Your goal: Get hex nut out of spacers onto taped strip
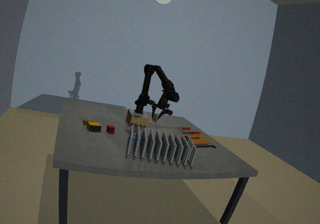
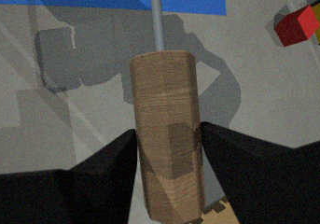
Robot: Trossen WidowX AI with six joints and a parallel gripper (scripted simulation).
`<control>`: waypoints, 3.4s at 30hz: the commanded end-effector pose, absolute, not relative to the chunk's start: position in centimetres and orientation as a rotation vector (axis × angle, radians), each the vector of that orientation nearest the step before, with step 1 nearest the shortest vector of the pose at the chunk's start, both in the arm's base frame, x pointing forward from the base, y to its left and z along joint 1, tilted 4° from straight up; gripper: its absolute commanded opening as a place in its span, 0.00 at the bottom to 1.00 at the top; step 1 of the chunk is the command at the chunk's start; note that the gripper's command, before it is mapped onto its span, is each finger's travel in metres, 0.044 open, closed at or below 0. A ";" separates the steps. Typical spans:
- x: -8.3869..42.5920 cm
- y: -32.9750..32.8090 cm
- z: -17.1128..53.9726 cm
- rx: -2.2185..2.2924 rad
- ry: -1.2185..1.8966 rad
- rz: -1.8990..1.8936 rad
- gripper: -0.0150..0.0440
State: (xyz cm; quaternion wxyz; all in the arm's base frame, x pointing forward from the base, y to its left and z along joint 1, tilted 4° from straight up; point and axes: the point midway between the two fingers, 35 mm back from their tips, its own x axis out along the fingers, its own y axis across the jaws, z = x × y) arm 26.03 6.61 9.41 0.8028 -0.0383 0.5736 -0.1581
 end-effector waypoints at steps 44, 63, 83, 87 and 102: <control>27.6 5.8 0.1 -0.087 1.224 -0.341 0.25; 29.0 5.5 0.2 -0.087 1.223 -0.341 0.25; 30.5 5.2 0.4 -0.087 1.221 -0.341 0.25; 30.8 5.2 0.4 -0.087 1.221 -0.341 0.25; 31.8 5.0 0.5 -0.087 1.220 -0.341 0.25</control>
